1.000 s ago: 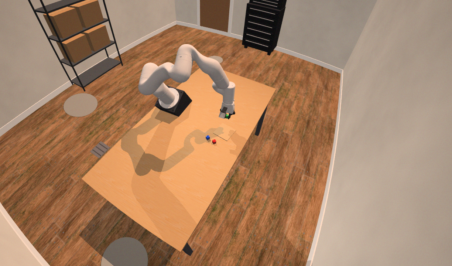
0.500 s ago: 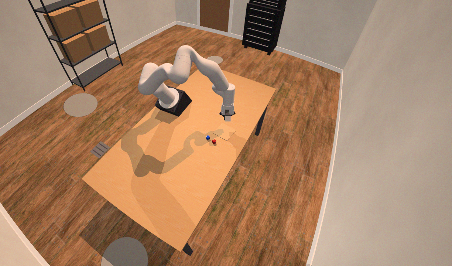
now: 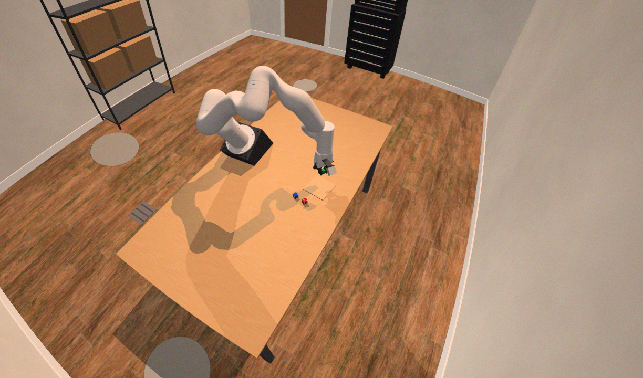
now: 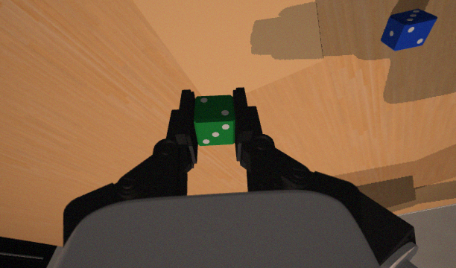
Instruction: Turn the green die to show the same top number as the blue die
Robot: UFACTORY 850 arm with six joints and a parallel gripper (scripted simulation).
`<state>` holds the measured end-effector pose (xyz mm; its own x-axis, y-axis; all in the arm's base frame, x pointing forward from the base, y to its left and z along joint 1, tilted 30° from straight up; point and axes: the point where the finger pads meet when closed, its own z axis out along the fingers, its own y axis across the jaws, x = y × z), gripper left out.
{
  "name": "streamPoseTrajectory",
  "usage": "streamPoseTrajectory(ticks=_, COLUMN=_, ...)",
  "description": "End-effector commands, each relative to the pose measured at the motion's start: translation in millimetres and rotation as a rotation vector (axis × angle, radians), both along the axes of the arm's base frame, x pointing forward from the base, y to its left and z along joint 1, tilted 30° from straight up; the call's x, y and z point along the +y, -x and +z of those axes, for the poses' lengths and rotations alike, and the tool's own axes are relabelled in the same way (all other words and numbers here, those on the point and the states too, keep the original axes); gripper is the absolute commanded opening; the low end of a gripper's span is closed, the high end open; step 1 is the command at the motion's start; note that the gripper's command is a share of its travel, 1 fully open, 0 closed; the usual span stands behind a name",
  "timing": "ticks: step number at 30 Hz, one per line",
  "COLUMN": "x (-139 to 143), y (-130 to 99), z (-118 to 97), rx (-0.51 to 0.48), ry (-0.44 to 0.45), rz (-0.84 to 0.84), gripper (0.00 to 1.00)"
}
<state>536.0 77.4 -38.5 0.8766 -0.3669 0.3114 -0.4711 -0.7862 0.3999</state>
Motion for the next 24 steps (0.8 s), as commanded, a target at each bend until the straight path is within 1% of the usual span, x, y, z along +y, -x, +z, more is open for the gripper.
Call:
streamPoseTrajectory(ticks=1, x=-5.9, y=-4.4, z=3.9, rx=0.105, ry=0.014, rz=0.138, gripper=0.21)
streamPoseTrajectory(ticks=4, x=-9.1, y=-6.0, z=5.5, rx=0.143, ry=0.021, rz=0.205, gripper=0.21)
streamPoseTrajectory(ticks=6, x=-9.1, y=-6.0, z=5.5, rx=0.143, ry=0.021, rz=0.205, gripper=0.21)
streamPoseTrajectory(ticks=9, x=-14.8, y=-8.9, z=8.3, rx=0.212, ry=0.034, rz=0.325, gripper=0.21)
streamPoseTrajectory(ticks=10, x=-15.0, y=-9.0, z=8.4, rx=0.214, ry=0.034, rz=0.328, gripper=0.21)
streamPoseTrajectory(ticks=15, x=-21.2, y=-12.0, z=11.4, rx=0.289, ry=0.048, rz=0.459, gripper=0.21)
streamPoseTrajectory(ticks=19, x=-23.3, y=-13.0, z=12.4, rx=0.313, ry=0.052, rz=0.501, gripper=0.21)
streamPoseTrajectory(ticks=24, x=-23.6, y=-13.1, z=12.6, rx=0.317, ry=0.053, rz=0.507, gripper=0.21)
